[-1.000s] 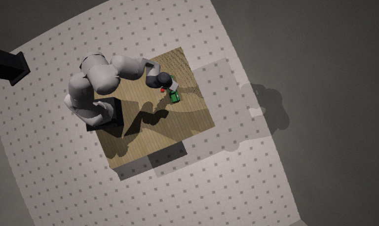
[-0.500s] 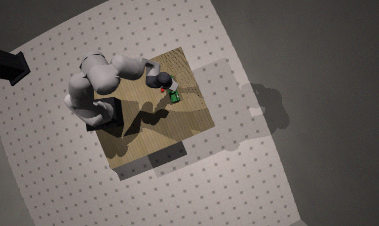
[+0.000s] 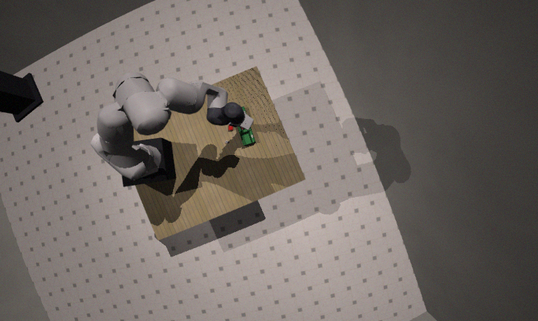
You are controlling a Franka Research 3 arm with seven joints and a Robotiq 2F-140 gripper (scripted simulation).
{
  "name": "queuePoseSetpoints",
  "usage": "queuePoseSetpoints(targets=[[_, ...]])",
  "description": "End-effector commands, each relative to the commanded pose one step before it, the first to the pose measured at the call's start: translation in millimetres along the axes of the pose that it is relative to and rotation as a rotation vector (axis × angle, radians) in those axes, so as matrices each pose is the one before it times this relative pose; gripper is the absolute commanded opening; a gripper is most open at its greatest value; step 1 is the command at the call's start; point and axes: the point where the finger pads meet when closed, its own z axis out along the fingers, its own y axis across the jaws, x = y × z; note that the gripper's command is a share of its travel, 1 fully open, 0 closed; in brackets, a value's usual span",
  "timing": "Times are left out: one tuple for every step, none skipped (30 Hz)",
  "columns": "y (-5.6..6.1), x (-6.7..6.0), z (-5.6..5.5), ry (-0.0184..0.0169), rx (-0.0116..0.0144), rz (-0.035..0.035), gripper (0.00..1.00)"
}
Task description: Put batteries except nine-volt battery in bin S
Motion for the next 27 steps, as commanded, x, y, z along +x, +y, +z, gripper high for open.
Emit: queuePoseSetpoints(targets=[[1.25,0.05,-0.07,-0.0001,-0.00282,0.00501,0.15],[0.0,0.0,0.0,0.0,0.0,0.0,0.15],[0.0,0.0,0.0,0.0,0.0,0.0,0.15],[0.0,0.0,0.0,0.0,0.0,0.0,0.15],[0.0,0.0,0.0,0.0,0.0,0.0,0.15],[0.0,0.0,0.0,0.0,0.0,0.0,0.15],[0.0,0.0,0.0,0.0,0.0,0.0,0.15],[0.0,0.0,0.0,0.0,0.0,0.0,0.15],[0.0,0.0,0.0,0.0,0.0,0.0,0.15],[0.0,0.0,0.0,0.0,0.0,0.0,0.15],[0.0,0.0,0.0,0.0,0.0,0.0,0.15],[0.0,0.0,0.0,0.0,0.0,0.0,0.15],[0.0,0.0,0.0,0.0,0.0,0.0,0.15],[0.0,0.0,0.0,0.0,0.0,0.0,0.15],[0.0,0.0,0.0,0.0,0.0,0.0,0.15],[0.0,0.0,0.0,0.0,0.0,0.0,0.15],[0.0,0.0,0.0,0.0,0.0,0.0,0.15],[0.0,0.0,0.0,0.0,0.0,0.0,0.15],[0.0,0.0,0.0,0.0,0.0,0.0,0.15],[2.25,-0.04,0.0,0.0,0.0,0.0,0.15],[0.0,0.0,0.0,0.0,0.0,0.0,0.15],[0.0,0.0,0.0,0.0,0.0,0.0,0.15],[0.0,0.0,0.0,0.0,0.0,0.0,0.15],[0.0,0.0,0.0,0.0,0.0,0.0,0.15],[0.0,0.0,-4.0,0.0,0.0,0.0,1.0],[0.0,0.0,-4.0,0.0,0.0,0.0,1.0],[0.0,0.0,-4.0,0.0,0.0,0.0,1.0]])
